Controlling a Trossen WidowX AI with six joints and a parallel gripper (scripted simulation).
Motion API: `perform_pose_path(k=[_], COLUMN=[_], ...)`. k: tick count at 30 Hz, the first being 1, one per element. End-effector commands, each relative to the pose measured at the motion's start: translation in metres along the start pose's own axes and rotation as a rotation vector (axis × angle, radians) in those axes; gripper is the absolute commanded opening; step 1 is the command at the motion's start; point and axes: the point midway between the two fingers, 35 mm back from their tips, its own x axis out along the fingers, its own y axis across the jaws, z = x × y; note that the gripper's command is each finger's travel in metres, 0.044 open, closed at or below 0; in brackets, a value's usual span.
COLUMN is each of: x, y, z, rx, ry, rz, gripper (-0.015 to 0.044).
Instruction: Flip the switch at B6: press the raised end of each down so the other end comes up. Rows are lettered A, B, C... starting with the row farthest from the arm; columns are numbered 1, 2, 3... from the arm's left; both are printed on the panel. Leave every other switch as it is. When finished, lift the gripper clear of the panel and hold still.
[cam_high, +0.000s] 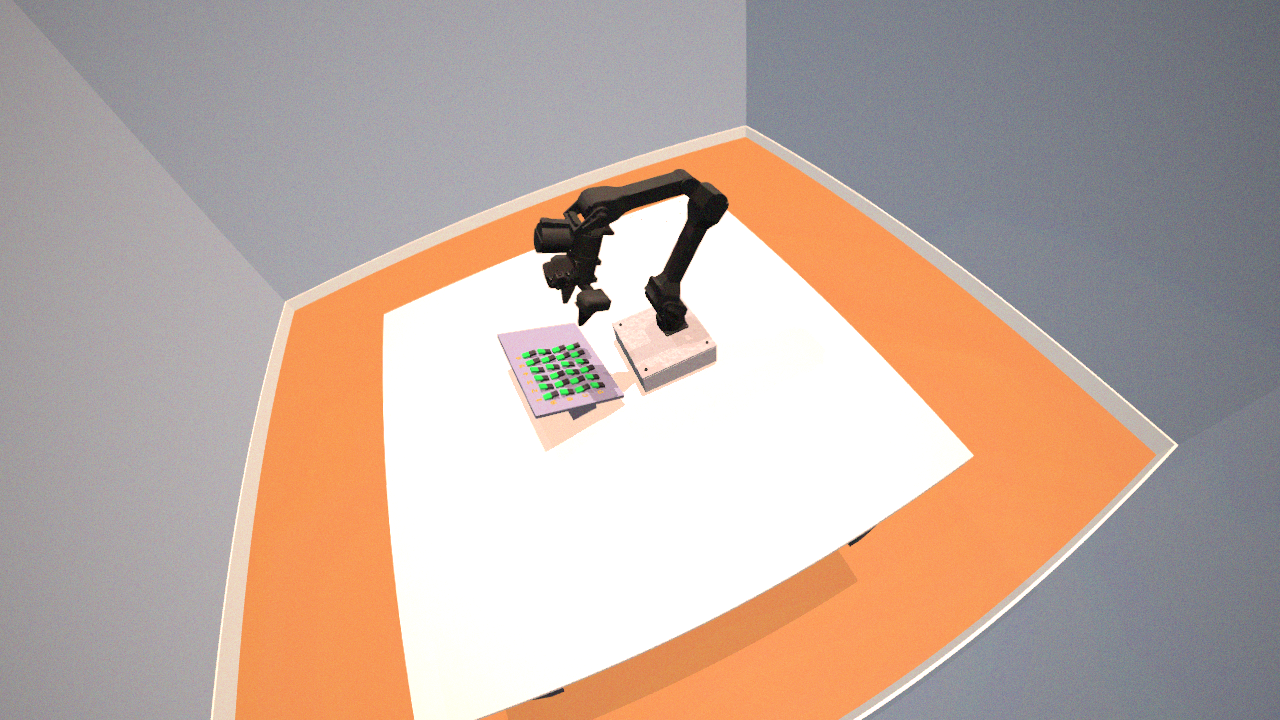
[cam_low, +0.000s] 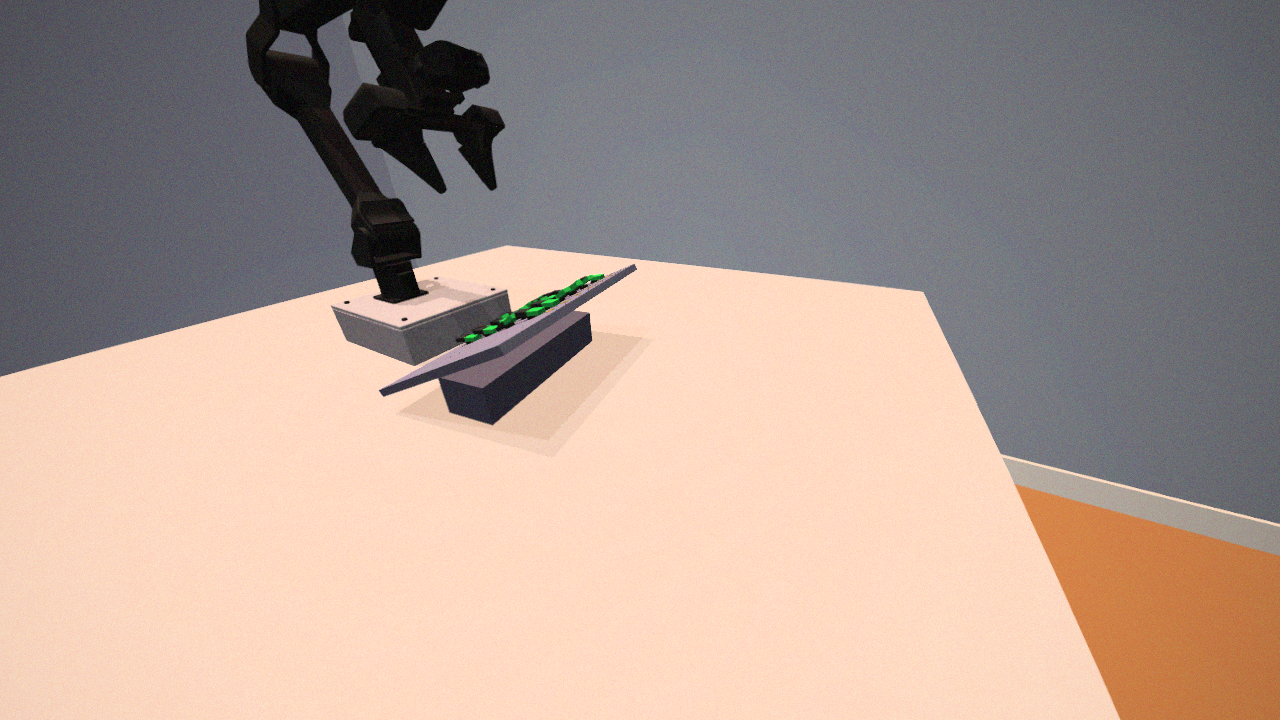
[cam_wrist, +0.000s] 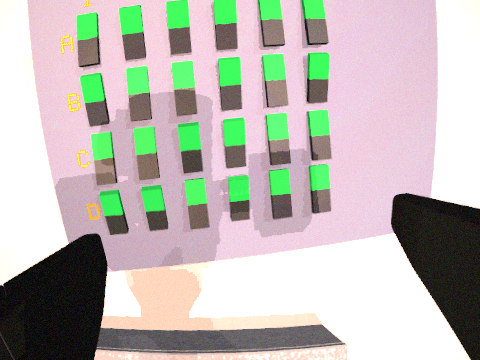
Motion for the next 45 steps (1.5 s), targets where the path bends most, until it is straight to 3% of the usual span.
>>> perform_pose_path(k=[1, 9, 15, 20, 45], x=[0.002, 0.095, 0.098, 0.133, 0.156], y=[-0.001, -0.071, -0.073, -0.073, -0.072], z=[0.001, 0.03, 0.03, 0.031, 0.031], rx=[0.0, 0.011, 0.012, 0.012, 0.012], ry=[0.001, 0.006, 0.006, 0.031, 0.03], rz=[0.0, 0.015, 0.016, 0.016, 0.016], gripper=[0.0374, 0.0164, 0.0006, 0.0, 0.0])
